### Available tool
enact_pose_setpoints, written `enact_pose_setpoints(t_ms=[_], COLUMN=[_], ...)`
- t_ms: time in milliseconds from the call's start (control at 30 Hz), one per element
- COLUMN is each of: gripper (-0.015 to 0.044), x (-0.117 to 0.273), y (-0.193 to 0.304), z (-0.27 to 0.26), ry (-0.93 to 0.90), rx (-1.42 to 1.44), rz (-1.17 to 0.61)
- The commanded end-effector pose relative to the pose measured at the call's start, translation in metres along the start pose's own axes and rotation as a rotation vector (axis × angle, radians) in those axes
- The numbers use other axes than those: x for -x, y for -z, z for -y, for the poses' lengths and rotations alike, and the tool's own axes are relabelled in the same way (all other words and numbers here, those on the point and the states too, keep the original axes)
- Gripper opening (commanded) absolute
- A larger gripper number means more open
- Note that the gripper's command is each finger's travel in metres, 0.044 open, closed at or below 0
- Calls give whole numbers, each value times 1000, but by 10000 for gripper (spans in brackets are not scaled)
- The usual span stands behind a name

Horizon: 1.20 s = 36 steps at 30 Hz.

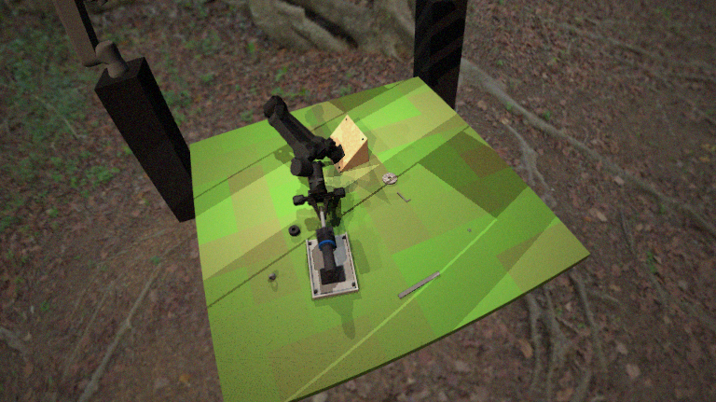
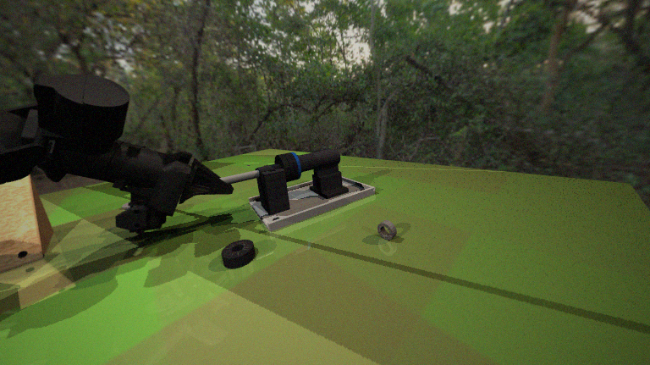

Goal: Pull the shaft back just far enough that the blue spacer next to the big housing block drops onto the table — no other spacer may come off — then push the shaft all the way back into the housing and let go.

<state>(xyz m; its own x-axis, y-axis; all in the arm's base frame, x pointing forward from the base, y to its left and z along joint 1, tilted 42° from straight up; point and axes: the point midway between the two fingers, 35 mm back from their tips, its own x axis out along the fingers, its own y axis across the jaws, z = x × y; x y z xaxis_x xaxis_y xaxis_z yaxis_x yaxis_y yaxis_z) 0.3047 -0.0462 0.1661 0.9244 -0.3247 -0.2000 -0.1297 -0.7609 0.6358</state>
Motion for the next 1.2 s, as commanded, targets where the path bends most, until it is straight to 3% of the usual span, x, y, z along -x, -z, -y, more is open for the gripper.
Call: enact_pose_setpoints(t_ms=[0,1167], gripper=[0,0], x=[1,3], y=[0,-2], z=[0,0], ry=[2,2], rx=[2,2], rz=[-1,-1])
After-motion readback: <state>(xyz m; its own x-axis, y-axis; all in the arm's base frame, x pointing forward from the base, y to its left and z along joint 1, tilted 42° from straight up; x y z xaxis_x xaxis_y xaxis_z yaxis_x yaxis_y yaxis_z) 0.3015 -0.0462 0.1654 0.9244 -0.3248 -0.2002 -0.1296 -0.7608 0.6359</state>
